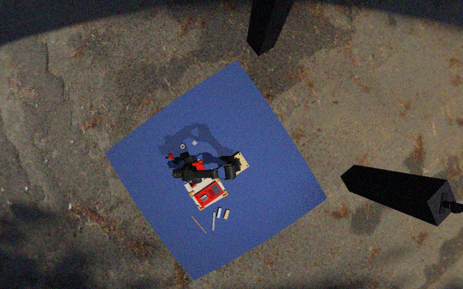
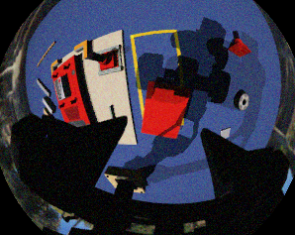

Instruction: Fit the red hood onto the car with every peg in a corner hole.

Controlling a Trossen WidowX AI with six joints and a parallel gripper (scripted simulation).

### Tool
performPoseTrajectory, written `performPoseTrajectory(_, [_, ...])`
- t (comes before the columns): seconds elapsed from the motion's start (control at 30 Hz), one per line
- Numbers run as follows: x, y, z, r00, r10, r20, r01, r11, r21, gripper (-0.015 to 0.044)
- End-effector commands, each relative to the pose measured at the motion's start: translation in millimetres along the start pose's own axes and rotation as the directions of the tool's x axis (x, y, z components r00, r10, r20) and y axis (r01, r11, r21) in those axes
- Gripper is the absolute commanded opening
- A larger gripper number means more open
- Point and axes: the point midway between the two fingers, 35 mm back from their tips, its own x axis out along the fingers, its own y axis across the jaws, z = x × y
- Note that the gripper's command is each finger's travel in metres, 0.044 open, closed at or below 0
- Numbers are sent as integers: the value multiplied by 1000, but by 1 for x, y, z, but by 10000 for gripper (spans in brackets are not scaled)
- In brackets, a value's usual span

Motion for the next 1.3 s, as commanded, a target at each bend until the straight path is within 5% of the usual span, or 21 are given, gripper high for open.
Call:
performPoseTrajectory(0.0, [1, -2, -3, 1000, 13, -13, -12, 1000, 28, 440])
performPoseTrajectory(1.27, [35, -2, -2, 1000, 13, -13, -12, 1000, 28, 440])
